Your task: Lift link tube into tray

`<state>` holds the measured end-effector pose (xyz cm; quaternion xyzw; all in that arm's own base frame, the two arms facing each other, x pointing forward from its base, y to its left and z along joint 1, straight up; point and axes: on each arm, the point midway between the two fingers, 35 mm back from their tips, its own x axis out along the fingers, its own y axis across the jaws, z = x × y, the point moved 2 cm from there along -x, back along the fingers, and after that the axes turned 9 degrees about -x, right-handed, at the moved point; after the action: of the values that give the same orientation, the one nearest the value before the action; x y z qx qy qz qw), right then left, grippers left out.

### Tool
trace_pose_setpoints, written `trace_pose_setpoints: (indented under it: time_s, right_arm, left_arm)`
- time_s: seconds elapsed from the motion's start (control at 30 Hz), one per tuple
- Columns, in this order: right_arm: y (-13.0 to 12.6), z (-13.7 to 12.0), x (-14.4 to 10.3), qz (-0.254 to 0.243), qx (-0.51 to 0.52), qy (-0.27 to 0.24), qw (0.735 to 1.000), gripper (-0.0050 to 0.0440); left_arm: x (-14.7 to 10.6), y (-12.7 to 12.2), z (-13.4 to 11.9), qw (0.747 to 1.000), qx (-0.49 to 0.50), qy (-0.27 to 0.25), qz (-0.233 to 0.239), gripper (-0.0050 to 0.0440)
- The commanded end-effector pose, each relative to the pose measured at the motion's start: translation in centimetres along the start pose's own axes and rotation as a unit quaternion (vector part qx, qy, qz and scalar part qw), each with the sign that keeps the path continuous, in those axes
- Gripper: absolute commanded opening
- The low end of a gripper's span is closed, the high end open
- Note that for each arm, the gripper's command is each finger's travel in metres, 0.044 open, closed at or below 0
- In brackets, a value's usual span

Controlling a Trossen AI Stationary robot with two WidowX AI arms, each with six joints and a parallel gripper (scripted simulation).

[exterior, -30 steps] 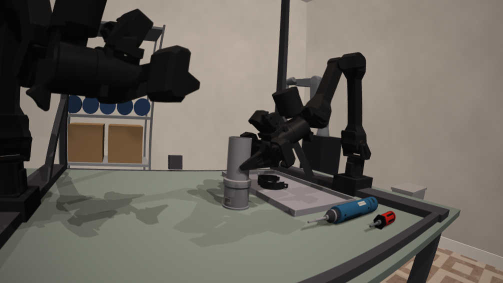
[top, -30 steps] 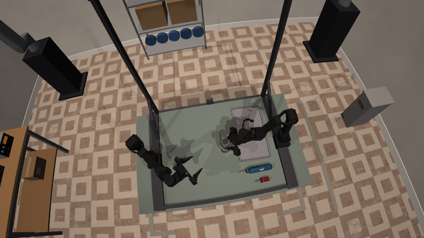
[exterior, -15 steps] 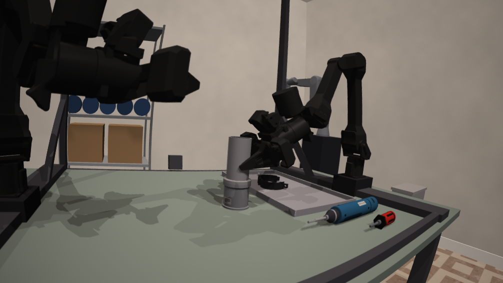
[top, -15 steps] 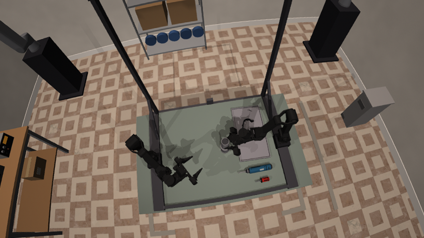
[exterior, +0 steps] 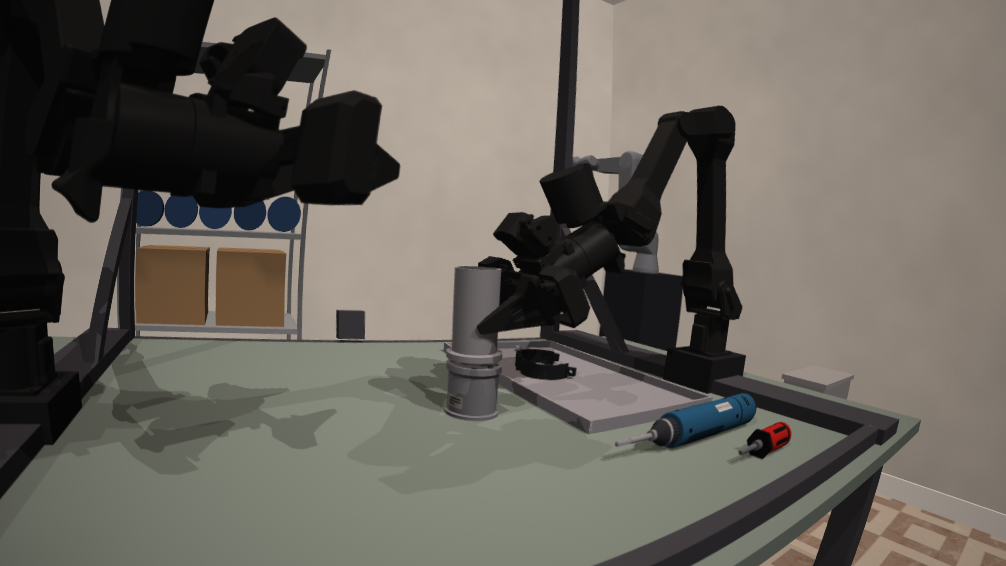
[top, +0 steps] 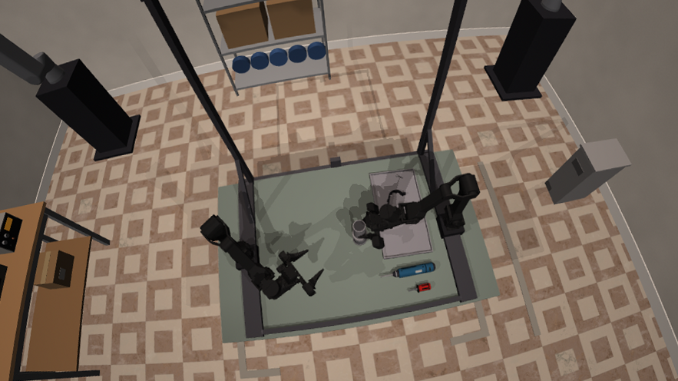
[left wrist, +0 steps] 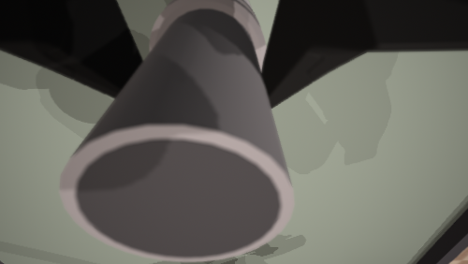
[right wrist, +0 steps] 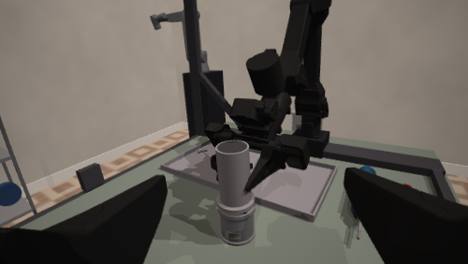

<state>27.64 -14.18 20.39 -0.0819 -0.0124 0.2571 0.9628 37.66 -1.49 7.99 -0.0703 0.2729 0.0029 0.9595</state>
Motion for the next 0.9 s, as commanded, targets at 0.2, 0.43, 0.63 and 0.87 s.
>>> trace_pose_setpoints:
  time_s: [0.2,0.43,0.63,0.87]
  right_arm:
    - [-0.1,0.4,0.0,0.0,-0.005,-0.002,1.0,0.044]
    - [-0.1,0.4,0.0,0.0,-0.005,-0.002,1.0,0.044]
    - [-0.1,0.4,0.0,0.0,-0.005,-0.002,1.0,0.044]
    - [-0.1,0.4,0.0,0.0,-0.005,-0.002,1.0,0.044]
  left_arm:
    - [-1.6,-0.3,2.3,1.0,0.0,-0.024,-0.004,0.0212]
    - [-1.7,-0.4,2.7,1.0,0.0,-0.03,-0.005,0.0212]
    - [-1.7,-0.4,2.7,1.0,0.0,-0.03,-0.005,0.0212]
    - [-2.2,-0.6,4.0,0.999,0.0,-0.035,-0.005,0.0212]
